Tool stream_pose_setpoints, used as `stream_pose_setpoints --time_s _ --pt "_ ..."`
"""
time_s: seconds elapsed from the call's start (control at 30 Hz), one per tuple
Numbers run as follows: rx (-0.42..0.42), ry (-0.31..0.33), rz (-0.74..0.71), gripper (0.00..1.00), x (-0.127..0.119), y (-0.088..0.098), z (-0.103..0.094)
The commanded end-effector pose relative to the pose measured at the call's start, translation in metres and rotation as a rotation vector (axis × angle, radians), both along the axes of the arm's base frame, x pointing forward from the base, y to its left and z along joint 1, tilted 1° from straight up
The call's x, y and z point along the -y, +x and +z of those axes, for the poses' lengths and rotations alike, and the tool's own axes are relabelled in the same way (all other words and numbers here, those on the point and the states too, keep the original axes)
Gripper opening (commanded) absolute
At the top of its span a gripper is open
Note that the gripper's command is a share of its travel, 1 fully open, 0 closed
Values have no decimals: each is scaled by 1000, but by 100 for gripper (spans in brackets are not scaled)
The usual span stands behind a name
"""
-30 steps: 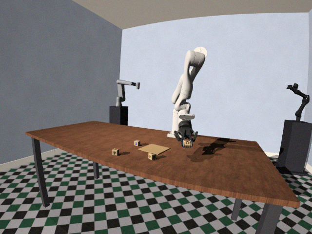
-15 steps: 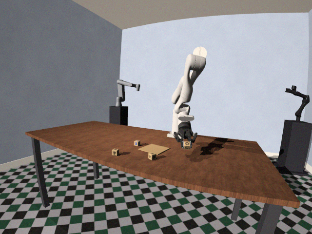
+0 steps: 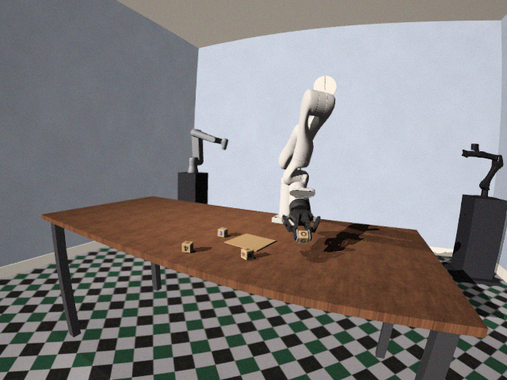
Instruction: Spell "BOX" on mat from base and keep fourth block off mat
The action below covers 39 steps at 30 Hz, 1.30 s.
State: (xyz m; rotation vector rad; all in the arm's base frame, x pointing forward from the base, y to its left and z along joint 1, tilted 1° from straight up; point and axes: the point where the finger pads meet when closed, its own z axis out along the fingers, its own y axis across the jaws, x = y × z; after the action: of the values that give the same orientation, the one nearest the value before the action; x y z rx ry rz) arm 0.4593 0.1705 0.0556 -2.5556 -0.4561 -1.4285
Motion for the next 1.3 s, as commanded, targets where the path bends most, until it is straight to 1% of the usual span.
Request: stream_pose_setpoints --time_s 0.0,0.23,0.7,0.93,1.27 --pt "1 0 0 26 0 0 0" --pt "1 0 0 26 0 0 -7" --pt "1 0 0 26 0 0 -45" --pt "1 0 0 26 0 0 -50" --pt "1 0 0 26 0 0 -50"
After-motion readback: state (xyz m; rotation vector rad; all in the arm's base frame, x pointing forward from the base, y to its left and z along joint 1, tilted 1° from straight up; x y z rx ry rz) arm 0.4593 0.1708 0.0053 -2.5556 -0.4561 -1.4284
